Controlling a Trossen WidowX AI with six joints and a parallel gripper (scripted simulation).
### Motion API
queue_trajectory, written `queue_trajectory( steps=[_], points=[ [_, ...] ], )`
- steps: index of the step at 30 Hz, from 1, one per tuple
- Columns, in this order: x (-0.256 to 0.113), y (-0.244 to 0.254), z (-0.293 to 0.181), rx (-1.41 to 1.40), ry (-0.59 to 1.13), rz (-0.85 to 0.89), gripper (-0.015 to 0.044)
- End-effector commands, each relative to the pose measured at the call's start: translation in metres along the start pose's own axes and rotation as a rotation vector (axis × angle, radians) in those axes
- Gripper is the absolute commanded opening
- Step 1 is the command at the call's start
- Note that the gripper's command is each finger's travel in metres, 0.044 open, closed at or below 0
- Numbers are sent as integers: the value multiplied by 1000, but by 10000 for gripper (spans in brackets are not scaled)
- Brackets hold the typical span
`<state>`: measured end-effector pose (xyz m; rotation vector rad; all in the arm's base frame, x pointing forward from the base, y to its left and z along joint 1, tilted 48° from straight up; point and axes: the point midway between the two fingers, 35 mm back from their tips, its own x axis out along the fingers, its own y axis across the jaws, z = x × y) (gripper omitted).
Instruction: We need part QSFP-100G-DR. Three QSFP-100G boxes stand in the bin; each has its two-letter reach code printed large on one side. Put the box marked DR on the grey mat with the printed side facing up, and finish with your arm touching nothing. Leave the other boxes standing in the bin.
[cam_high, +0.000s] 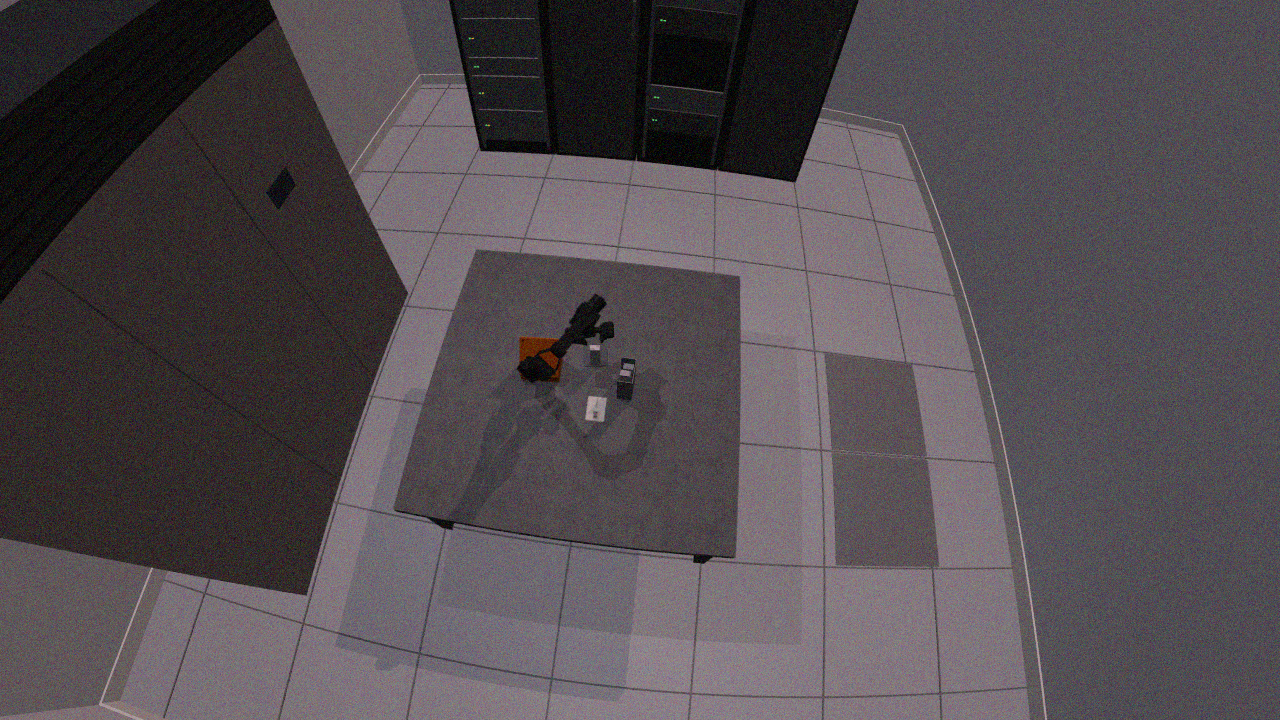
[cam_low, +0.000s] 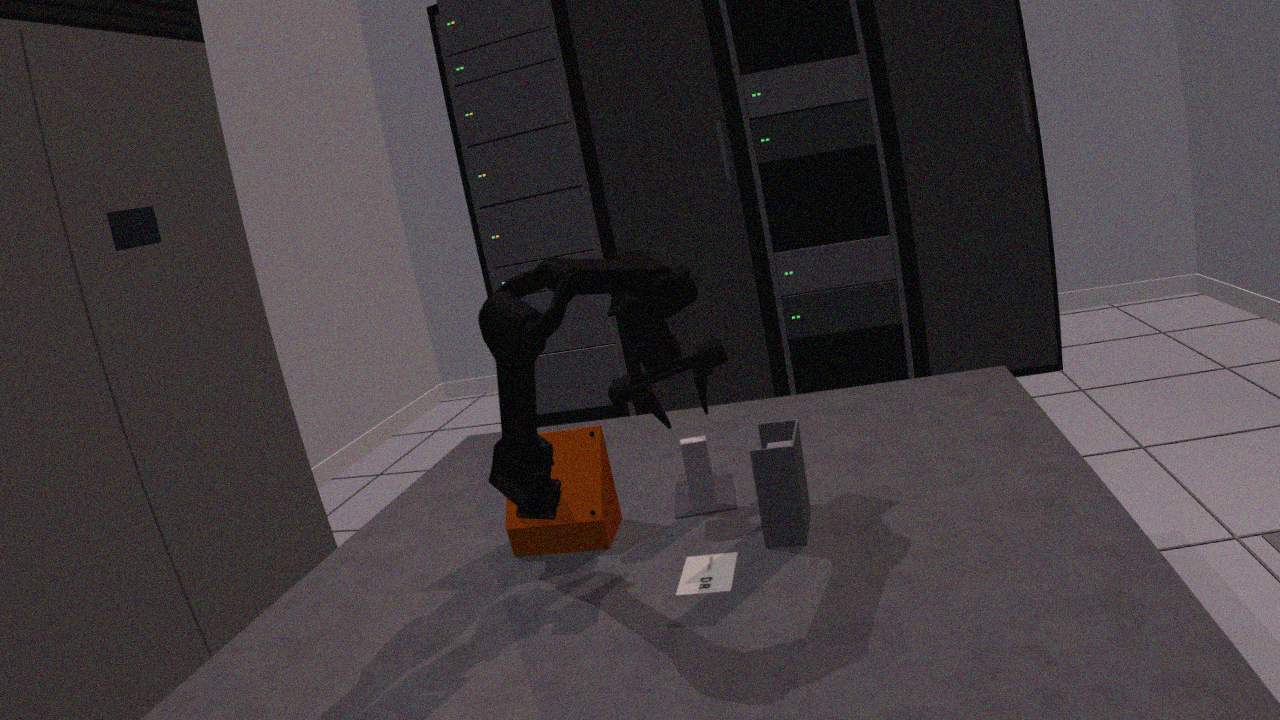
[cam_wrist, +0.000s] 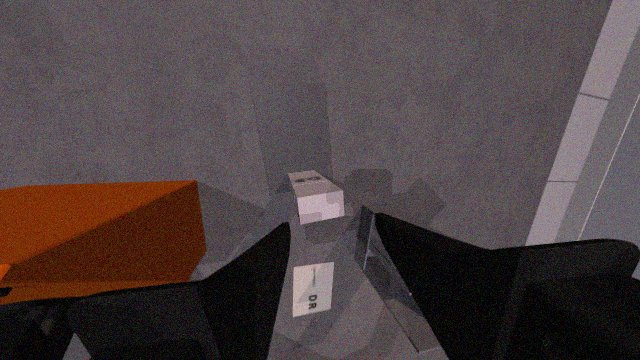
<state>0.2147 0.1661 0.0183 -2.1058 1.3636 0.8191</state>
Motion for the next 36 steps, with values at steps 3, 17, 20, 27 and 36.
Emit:
queue_trajectory(
  steps=[3,17,20,27,36],
  points=[
    [-20,-4,0,8,-5,-3,424],
    [-20,-7,-8,150,-232,80,440],
    [-20,-8,-10,183,-289,94,440],
    [-19,-8,-12,207,-326,110,440],
    [-16,-8,-19,342,-545,183,440]
  ],
)
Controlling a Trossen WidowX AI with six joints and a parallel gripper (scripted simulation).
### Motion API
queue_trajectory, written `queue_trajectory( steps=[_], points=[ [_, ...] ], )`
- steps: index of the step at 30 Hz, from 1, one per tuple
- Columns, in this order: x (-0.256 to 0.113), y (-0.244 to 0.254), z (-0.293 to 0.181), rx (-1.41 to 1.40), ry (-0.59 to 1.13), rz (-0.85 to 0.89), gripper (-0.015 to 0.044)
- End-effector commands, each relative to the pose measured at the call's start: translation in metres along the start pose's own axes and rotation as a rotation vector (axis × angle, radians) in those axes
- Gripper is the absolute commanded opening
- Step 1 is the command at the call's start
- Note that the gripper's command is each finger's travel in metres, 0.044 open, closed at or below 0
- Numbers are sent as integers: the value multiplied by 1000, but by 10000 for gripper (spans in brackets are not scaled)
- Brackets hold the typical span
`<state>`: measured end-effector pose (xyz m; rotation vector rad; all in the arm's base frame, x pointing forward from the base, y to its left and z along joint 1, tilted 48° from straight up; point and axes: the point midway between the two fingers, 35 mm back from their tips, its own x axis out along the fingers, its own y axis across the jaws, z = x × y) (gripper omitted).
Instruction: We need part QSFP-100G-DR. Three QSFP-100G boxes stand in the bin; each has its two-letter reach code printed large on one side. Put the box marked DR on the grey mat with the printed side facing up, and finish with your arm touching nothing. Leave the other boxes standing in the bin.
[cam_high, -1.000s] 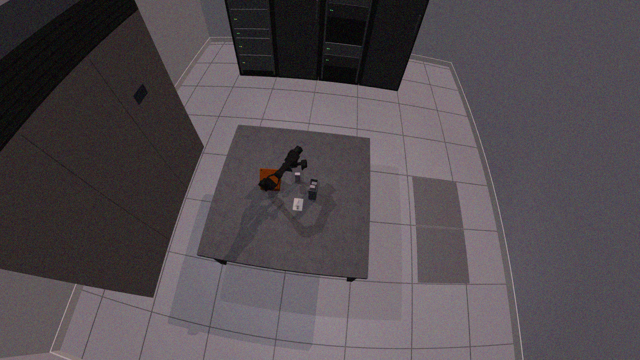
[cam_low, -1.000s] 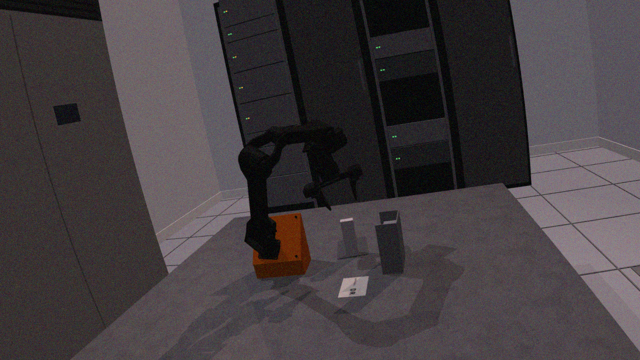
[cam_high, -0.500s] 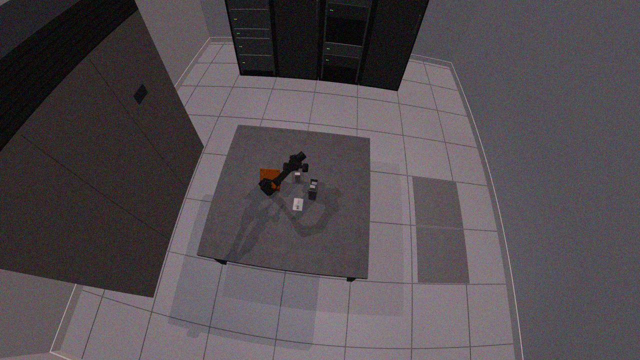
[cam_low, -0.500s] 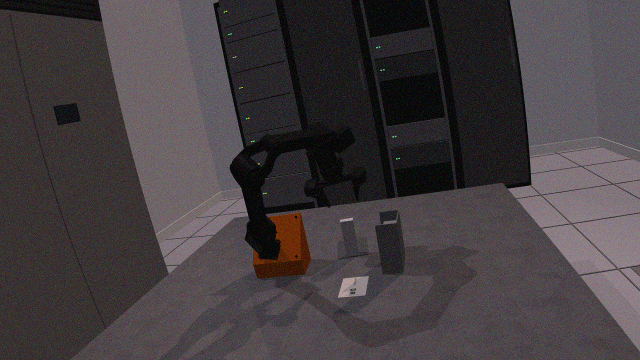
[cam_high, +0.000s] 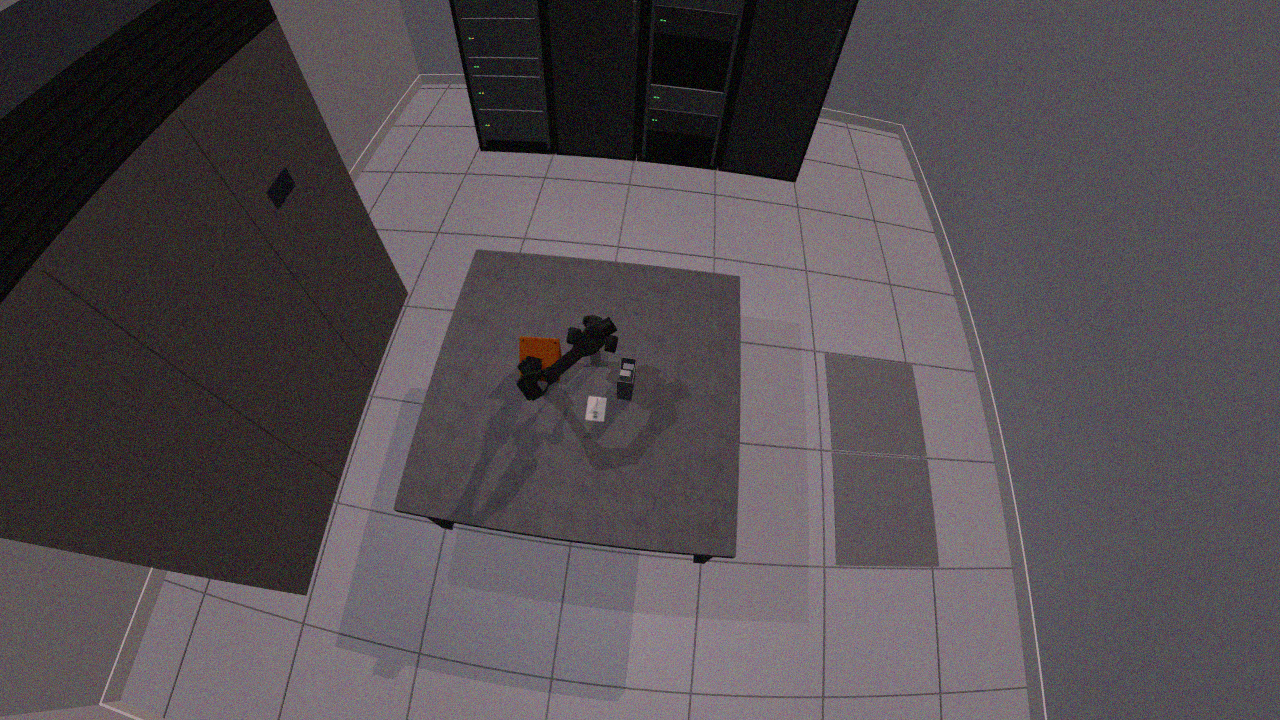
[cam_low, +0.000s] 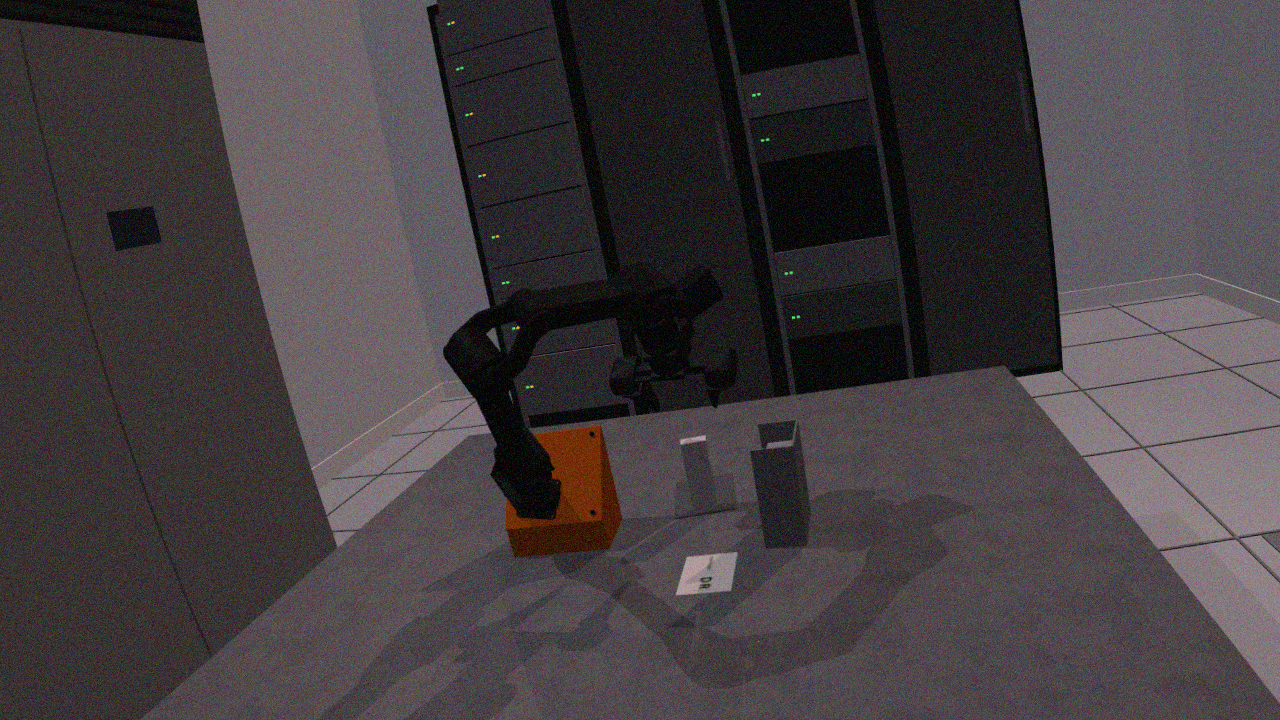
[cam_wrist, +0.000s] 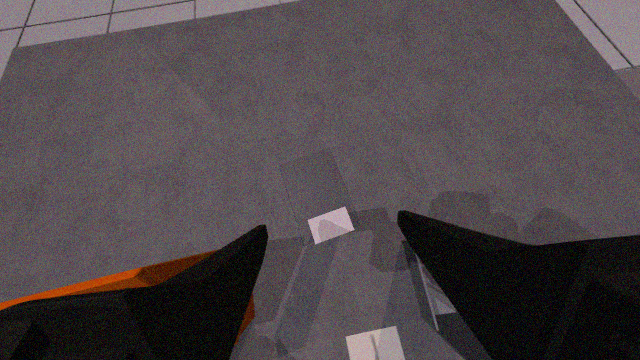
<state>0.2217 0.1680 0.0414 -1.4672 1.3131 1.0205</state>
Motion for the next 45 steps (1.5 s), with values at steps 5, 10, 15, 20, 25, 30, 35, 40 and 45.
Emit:
queue_trajectory(
  steps=[5,10,15,20,25,30,35,40,45],
  points=[
    [-2,-1,-4,55,-110,29,440],
    [-1,-1,-6,91,-163,52,440],
    [1,-1,-10,160,-274,93,440],
    [1,-3,-14,223,-382,123,440],
    [1,-3,-14,232,-397,126,440],
    [-3,-5,-30,232,-395,126,440],
    [-8,-7,-52,232,-393,127,440],
    [-10,-7,-63,232,-393,127,440],
    [-5,-8,-66,232,-392,127,440]
  ],
)
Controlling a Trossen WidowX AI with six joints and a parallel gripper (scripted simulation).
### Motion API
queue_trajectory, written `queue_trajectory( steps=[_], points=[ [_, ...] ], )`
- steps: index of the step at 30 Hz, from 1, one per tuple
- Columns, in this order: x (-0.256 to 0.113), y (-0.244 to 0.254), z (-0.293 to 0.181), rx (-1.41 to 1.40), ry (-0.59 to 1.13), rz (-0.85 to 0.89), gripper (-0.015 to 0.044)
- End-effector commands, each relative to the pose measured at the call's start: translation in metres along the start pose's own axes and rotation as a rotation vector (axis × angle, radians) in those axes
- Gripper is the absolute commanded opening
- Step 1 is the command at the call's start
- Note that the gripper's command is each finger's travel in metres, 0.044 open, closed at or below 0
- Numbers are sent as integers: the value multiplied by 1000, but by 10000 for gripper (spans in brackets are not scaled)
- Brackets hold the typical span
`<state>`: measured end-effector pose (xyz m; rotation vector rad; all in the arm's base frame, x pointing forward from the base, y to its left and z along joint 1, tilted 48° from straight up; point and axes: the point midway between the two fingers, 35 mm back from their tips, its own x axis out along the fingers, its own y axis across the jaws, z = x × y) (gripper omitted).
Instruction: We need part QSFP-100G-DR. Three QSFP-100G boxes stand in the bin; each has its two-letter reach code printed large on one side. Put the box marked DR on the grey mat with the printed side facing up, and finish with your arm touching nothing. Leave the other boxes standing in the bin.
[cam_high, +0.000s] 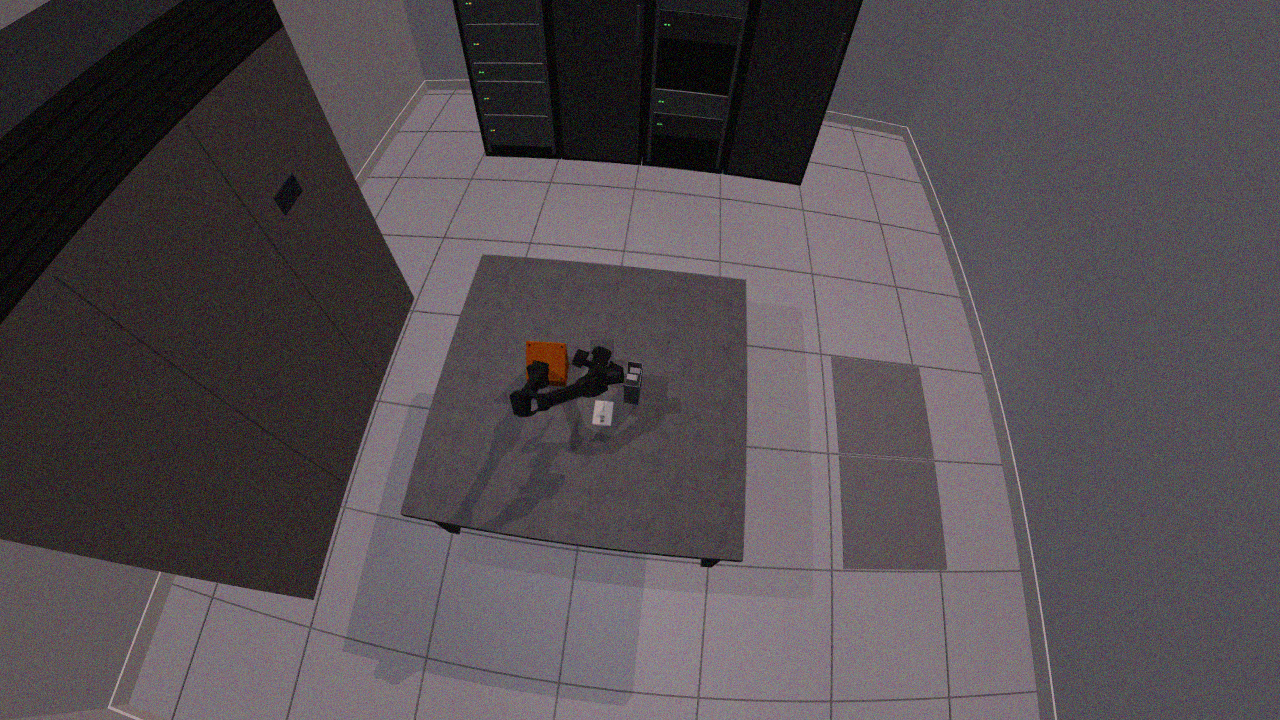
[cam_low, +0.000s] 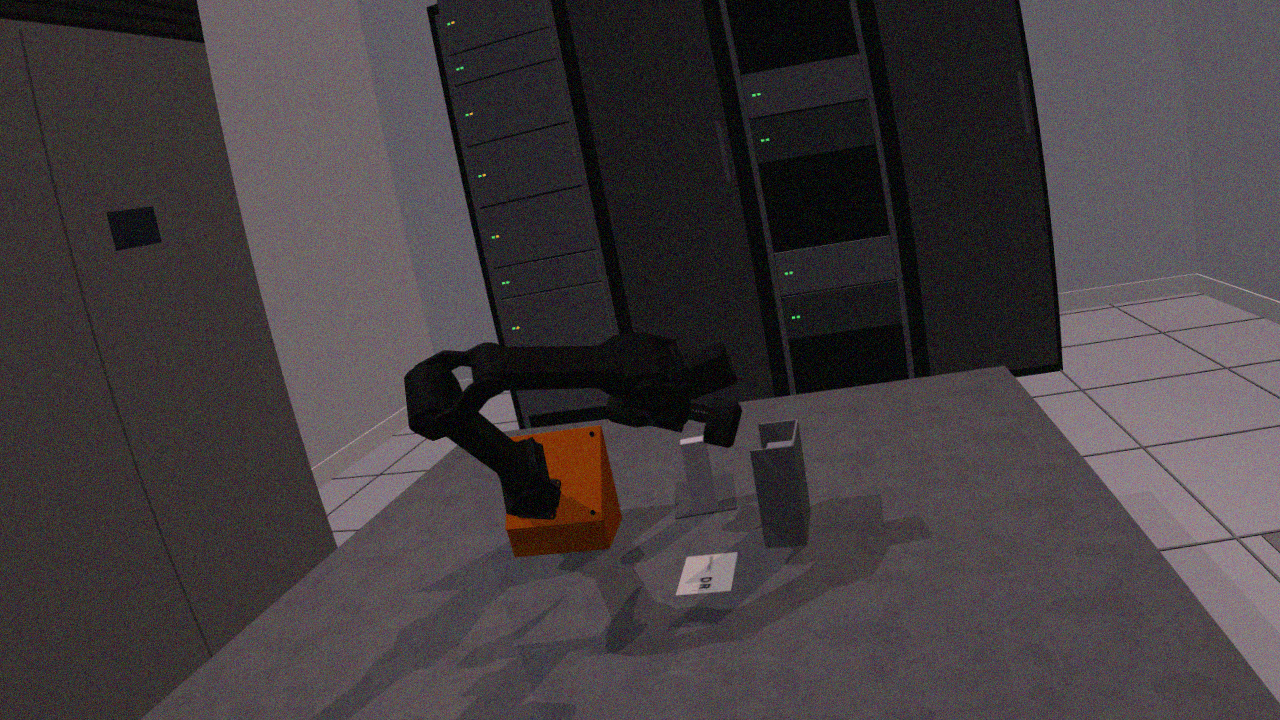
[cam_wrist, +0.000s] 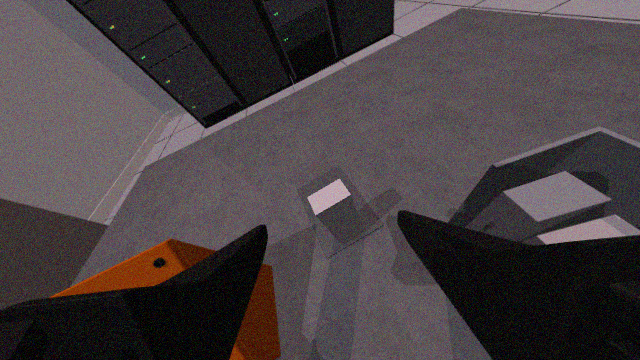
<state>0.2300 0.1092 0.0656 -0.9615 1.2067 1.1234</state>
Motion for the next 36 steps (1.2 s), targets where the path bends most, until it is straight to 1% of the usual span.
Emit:
queue_trajectory(
  steps=[1,36],
  points=[
    [1,-1,-4,-5,-5,0,440],
    [31,-16,-45,-5,-3,-1,440]
  ],
)
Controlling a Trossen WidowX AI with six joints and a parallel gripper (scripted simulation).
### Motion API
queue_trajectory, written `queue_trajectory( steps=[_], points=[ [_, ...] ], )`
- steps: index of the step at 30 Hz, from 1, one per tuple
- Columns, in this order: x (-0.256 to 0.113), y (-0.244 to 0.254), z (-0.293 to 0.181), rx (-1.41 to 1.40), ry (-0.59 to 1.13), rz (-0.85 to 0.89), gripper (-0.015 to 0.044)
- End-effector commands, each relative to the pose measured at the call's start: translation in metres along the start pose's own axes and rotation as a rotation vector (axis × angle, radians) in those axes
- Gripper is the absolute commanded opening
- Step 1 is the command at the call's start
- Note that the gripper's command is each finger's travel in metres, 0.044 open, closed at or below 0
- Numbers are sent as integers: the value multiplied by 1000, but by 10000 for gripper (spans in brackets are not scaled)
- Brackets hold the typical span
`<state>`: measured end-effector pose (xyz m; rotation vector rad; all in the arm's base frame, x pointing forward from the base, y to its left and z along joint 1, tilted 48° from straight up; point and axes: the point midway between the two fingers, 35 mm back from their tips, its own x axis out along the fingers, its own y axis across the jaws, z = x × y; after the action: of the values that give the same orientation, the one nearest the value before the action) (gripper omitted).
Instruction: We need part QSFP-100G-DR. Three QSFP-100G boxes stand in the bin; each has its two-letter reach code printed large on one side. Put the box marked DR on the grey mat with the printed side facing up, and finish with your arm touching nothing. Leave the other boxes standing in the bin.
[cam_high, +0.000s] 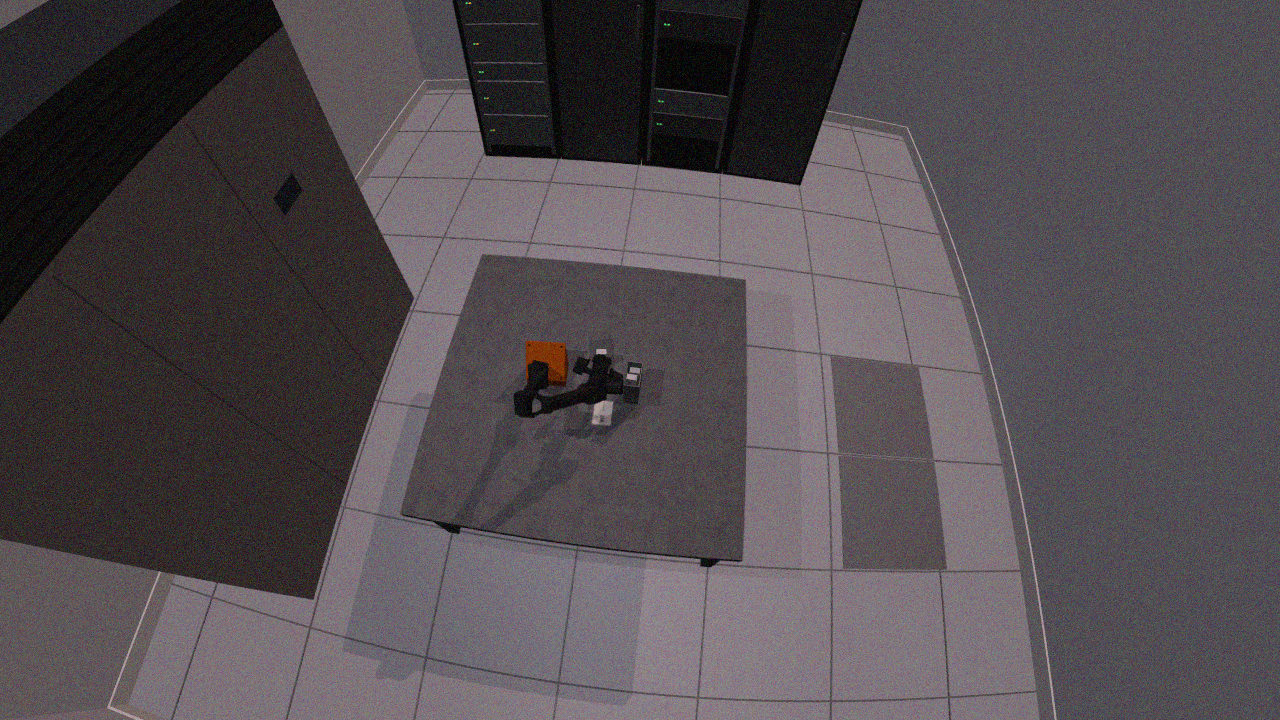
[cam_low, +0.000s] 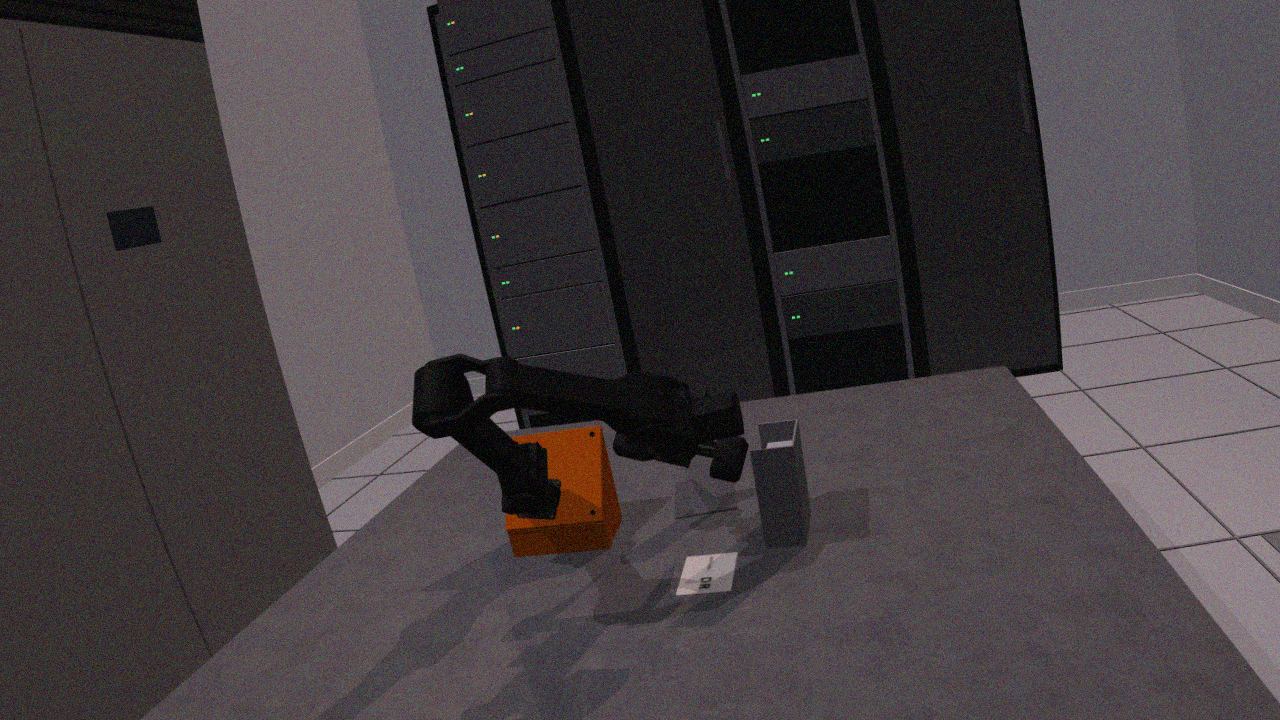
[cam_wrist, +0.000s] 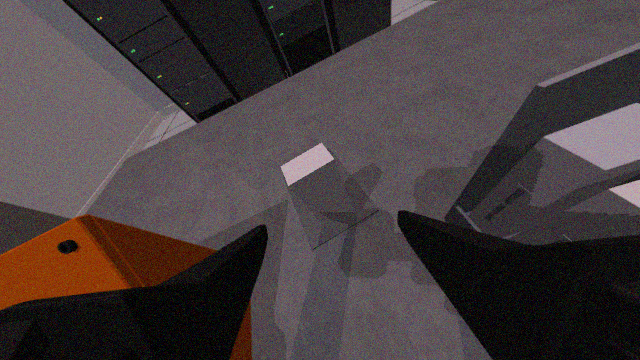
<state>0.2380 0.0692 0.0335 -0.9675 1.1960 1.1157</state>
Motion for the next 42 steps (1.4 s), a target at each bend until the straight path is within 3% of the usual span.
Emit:
queue_trajectory(
  steps=[1,42],
  points=[
    [6,0,-5,-3,0,11,440],
    [28,-13,-39,1,5,1,440]
  ],
)
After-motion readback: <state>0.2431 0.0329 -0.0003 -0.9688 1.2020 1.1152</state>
